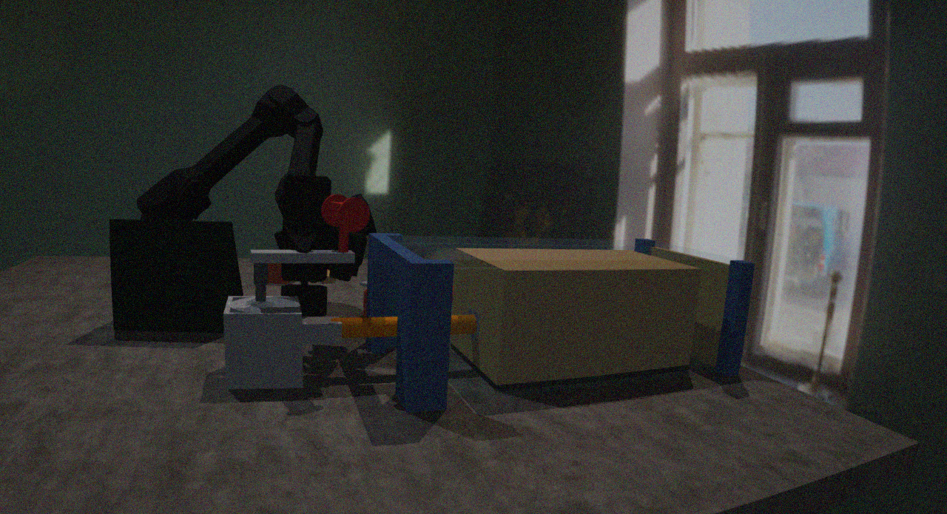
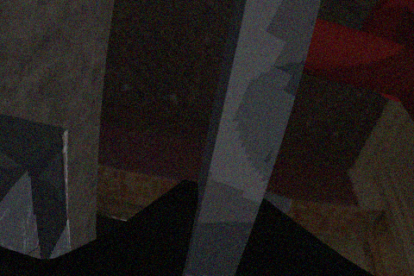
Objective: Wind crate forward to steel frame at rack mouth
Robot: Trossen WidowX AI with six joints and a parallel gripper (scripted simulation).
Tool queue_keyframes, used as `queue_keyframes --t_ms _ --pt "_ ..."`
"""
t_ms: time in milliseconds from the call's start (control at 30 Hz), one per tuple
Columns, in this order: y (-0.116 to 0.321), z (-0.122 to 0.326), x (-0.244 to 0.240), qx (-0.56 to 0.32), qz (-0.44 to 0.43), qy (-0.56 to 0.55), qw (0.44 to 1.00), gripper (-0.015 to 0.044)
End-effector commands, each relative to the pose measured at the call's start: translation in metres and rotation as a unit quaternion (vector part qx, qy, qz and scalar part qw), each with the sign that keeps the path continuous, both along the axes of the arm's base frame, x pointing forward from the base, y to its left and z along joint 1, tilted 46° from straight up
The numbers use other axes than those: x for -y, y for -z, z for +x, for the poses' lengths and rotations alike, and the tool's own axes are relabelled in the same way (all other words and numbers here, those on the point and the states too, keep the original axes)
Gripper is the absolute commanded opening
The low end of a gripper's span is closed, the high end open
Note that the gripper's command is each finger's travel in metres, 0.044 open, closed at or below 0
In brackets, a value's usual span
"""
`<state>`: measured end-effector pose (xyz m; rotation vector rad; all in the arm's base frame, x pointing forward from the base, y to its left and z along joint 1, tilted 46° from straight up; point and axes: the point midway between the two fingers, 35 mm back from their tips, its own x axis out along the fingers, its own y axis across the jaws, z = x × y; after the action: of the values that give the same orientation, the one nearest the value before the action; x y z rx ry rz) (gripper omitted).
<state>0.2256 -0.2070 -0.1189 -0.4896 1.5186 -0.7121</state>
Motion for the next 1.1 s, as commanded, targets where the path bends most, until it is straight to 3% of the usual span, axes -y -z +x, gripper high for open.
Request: queue_keyframes --t_ms 0,1067 --pt "-0.002 0.001 0.000 0.001 -0.007 0.004 1.000 0.0000" --pt "0.004 0.005 -0.012 0.001 -0.005 0.000 1.000 0.0000"
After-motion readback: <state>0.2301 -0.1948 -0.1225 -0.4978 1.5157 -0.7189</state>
